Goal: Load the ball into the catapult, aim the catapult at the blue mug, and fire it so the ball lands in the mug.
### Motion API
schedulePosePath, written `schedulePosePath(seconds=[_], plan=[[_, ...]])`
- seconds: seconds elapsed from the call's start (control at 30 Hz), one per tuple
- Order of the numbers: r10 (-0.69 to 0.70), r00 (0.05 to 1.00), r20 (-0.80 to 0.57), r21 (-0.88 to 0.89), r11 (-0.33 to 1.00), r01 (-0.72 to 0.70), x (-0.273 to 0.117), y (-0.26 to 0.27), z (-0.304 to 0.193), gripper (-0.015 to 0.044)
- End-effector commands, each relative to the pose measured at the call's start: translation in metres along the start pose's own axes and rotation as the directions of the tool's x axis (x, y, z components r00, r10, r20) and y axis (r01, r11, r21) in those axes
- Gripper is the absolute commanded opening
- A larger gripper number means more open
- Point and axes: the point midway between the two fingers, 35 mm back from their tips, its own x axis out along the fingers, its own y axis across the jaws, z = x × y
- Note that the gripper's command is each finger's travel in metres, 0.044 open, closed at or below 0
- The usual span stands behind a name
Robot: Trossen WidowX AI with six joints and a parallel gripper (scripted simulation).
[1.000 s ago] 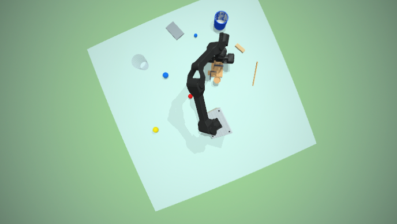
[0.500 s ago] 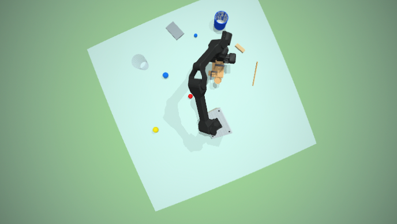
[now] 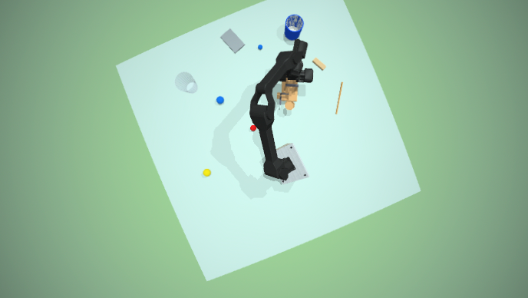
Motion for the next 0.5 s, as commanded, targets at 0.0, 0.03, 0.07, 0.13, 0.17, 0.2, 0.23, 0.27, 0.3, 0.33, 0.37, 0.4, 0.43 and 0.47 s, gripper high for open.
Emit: schedulePosePath(seconds=[0.0,0.03,0.07,0.13,0.17,0.2,0.23,0.27,0.3,0.33,0.37,0.4,0.43,0.47], plan=[[0.006,1.0,0.007,0.007,1.0,-0.006,0.004,-0.001,0.001,0.0],[0.006,1.0,0.007,0.007,1.0,-0.006,0.006,-0.001,0.001,0.0],[0.006,1.0,0.007,0.007,1.0,-0.006,0.007,-0.001,0.001,0.0],[0.006,1.0,0.006,0.008,1.0,-0.006,0.011,0.0,0.001,0.0],[0.006,1.0,0.006,0.008,1.0,-0.007,0.012,0.0,0.001,0.0],[0.007,1.0,0.006,0.008,1.0,-0.007,0.014,0.0,0.001,0.0],[0.007,1.0,0.006,0.008,1.0,-0.007,0.016,0.0,0.001,0.0],[0.007,1.0,0.006,0.008,1.0,-0.007,0.017,0.0,0.001,0.0],[0.007,1.0,0.006,0.008,1.0,-0.007,0.019,0.0,0.001,0.0],[0.008,1.0,0.006,0.008,1.0,-0.008,0.021,0.0,0.001,0.0],[0.008,1.0,0.006,0.008,1.0,-0.008,0.022,0.0,0.001,0.0],[0.008,1.0,0.006,0.008,1.0,-0.008,0.024,0.0,0.001,0.0],[0.008,1.0,0.005,0.009,1.0,-0.008,0.026,0.0,0.001,0.0],[0.008,1.0,0.005,0.009,1.0,-0.008,0.027,0.0,0.001,0.0]])
